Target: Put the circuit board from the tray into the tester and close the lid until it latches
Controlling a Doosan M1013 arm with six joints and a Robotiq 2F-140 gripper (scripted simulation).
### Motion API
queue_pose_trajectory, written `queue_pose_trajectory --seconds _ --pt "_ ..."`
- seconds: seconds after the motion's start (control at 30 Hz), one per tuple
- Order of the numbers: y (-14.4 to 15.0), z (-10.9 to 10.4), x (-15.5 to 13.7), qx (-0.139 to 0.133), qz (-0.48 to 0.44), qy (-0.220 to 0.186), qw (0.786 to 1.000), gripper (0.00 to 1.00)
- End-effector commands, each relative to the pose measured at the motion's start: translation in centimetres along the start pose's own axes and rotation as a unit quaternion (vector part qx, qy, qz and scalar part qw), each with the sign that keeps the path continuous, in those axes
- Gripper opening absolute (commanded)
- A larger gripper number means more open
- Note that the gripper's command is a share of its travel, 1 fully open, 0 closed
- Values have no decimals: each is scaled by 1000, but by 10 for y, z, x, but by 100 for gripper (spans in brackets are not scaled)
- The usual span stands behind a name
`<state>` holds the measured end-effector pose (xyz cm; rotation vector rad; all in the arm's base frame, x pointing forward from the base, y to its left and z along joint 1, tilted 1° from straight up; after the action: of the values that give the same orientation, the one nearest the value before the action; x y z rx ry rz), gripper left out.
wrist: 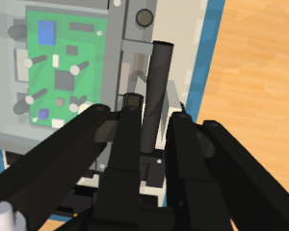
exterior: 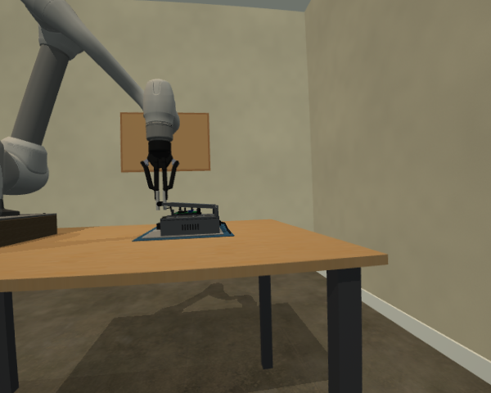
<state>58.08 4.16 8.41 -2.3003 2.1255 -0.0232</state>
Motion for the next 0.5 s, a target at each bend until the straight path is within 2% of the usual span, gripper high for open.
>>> queue_pose_trajectory --seconds 0.0,0.47 --pt "0 4 -2 0 0 -2 1000 0" --pt "0 7 -2 0 0 -2 1000 0"
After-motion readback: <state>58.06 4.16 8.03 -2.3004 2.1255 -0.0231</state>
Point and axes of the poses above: the point where the finger pads meet when closed, its own z axis out along the fingers, its own y axis across the jaws, x = y × z, the point moved 4 cm from there along -z, back along the fingers, and after that the axes turned 3 degrees about -z, right-handed, at the moved point
